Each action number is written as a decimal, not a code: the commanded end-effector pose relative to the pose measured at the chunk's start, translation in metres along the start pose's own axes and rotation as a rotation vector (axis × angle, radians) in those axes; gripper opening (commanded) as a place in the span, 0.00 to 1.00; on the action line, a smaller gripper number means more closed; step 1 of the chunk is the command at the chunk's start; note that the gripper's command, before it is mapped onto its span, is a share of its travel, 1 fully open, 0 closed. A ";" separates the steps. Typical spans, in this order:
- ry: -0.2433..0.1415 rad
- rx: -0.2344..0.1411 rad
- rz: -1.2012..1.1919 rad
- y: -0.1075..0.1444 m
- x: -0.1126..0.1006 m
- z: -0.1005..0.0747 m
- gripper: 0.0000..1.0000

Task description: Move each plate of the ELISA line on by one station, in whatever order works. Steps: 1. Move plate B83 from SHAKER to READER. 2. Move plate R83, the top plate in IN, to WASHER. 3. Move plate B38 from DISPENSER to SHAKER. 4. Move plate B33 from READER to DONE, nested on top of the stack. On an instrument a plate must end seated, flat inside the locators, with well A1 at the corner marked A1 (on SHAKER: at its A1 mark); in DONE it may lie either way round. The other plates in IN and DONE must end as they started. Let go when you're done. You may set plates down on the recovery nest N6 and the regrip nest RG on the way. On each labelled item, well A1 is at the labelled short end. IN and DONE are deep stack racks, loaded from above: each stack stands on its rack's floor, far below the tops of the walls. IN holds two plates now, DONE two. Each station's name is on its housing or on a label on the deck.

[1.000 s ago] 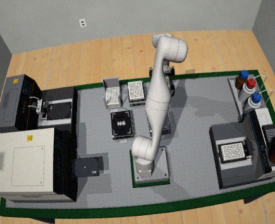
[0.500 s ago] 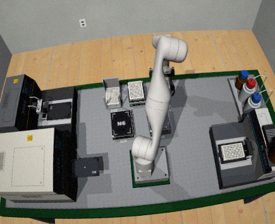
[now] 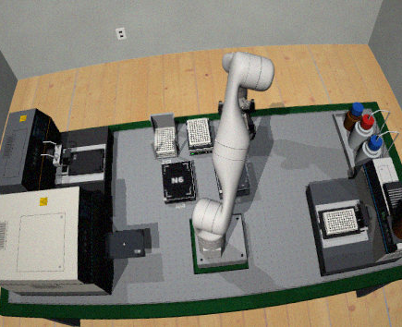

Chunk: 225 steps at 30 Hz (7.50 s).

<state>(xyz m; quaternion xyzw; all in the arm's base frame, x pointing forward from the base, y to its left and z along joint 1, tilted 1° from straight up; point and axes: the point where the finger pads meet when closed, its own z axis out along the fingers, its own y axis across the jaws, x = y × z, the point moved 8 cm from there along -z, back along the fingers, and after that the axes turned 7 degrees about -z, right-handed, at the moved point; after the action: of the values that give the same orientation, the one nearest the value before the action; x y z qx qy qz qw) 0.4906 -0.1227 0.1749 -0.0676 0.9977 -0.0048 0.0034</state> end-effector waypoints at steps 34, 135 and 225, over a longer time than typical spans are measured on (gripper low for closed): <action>-0.002 0.001 0.000 0.000 0.000 0.021 0.94; -0.002 0.001 0.000 0.000 0.000 0.076 0.94; -0.002 0.001 0.000 0.000 0.000 0.084 1.00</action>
<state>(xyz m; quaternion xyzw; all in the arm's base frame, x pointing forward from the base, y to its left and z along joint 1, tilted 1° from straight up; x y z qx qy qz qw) 0.4912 -0.1236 0.0876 -0.0676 0.9977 -0.0050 0.0032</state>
